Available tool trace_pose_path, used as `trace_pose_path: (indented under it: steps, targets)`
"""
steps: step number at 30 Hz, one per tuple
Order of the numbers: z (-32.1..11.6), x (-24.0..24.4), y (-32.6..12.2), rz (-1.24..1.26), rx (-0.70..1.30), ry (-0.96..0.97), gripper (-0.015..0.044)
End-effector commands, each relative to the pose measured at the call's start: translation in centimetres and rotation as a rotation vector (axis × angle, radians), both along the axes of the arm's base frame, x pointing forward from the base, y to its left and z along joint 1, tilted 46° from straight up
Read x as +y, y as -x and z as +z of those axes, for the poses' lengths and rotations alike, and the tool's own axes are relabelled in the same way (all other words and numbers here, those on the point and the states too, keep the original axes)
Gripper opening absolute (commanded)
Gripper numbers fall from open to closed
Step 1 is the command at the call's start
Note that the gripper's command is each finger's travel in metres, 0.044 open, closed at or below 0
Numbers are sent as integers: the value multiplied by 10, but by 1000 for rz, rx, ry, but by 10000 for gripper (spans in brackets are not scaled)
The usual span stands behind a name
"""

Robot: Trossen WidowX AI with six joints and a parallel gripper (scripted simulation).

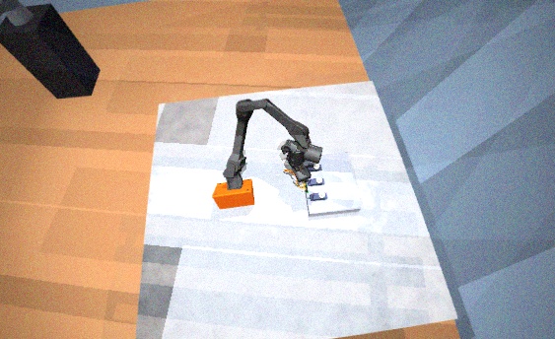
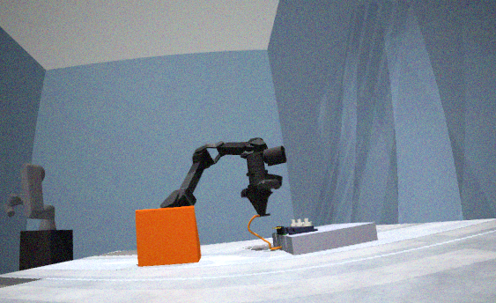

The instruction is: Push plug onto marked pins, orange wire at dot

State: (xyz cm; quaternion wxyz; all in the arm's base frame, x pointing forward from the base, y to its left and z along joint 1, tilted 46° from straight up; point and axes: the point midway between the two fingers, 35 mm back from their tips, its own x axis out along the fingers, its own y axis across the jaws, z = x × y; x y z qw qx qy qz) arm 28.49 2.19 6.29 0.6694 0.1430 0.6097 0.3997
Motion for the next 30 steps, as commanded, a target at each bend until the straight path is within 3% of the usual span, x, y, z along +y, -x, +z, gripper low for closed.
trace_pose_path:
  steps: [1,7,20,30]
  targets:
    - [-6,-4,15,-86,91,9,0]
    - [-14,-8,37,-213,223,16,0]
    - [-42,20,41,-217,227,14,0]
    - [-41,22,16,-217,226,14,0]
